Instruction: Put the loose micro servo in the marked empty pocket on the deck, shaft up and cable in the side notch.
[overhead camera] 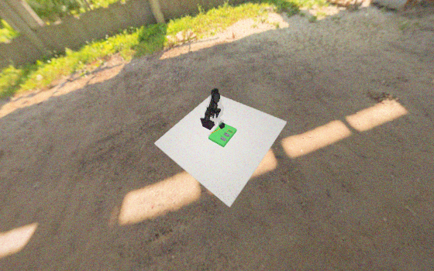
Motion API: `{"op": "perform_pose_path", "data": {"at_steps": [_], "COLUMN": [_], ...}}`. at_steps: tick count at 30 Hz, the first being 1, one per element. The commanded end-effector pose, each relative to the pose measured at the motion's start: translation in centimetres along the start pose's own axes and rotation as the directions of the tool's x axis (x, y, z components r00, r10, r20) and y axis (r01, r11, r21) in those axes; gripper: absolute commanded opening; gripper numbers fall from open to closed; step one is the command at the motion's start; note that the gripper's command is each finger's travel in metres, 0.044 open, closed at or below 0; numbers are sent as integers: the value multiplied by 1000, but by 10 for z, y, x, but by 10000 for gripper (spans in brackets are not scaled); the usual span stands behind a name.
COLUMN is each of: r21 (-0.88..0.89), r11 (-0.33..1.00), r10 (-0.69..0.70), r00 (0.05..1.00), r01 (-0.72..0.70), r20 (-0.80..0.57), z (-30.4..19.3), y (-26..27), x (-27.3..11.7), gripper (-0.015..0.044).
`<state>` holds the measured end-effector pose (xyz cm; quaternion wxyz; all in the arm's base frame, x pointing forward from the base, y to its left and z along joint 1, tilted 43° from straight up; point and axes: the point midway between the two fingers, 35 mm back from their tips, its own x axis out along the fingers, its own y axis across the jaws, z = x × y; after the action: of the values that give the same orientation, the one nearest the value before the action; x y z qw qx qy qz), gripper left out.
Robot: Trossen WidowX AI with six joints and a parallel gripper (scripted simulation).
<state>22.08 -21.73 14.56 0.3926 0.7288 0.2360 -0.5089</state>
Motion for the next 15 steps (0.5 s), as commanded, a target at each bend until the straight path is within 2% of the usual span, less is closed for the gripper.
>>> {"op": "perform_pose_path", "data": {"at_steps": [1,8,15], "r21": [-23,-96,-166], "r11": [995,964,903], "r10": [-96,-263,-429], "r00": [991,934,831], "r01": [94,247,395], "r20": [-93,-241,-354], "z": [-25,-71,-112], "y": [-19,-54,-96], "x": [21,48,62], "gripper": [440,440,440]}}
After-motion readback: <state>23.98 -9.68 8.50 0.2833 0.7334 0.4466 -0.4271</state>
